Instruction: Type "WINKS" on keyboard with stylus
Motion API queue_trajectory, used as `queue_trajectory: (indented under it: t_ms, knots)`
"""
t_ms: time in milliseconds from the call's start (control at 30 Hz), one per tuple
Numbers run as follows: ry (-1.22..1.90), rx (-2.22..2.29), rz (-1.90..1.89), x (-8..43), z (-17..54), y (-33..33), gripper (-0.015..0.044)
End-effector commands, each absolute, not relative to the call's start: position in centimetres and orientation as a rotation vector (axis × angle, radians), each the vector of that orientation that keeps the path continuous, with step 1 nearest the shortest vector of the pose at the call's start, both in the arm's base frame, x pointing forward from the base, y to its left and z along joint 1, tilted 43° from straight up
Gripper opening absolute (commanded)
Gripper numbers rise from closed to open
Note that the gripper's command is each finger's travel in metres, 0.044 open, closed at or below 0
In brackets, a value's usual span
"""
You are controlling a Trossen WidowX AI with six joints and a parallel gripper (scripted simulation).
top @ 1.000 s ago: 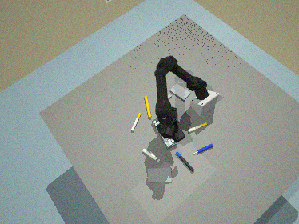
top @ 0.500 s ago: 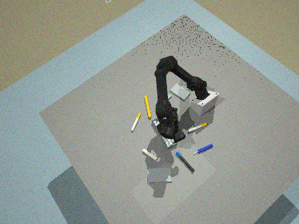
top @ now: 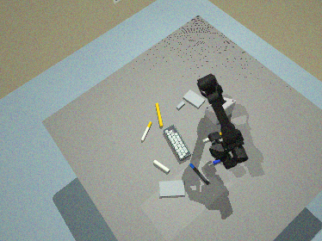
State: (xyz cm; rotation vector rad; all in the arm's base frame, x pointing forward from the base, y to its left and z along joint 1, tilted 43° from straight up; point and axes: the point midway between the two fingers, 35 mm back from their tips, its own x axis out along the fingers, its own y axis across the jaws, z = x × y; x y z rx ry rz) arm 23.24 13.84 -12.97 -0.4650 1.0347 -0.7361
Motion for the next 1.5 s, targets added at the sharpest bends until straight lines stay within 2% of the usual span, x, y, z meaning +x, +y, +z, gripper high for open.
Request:
queue_trajectory:
  t_ms: [0, 1467]
  knots:
    - [0.945, -0.464, -0.71, 21.2, -15.1, 14.7, 0.015]
    - [0.944, -0.464, -0.71, 20.8, -17.4, 13.0, 0.015]
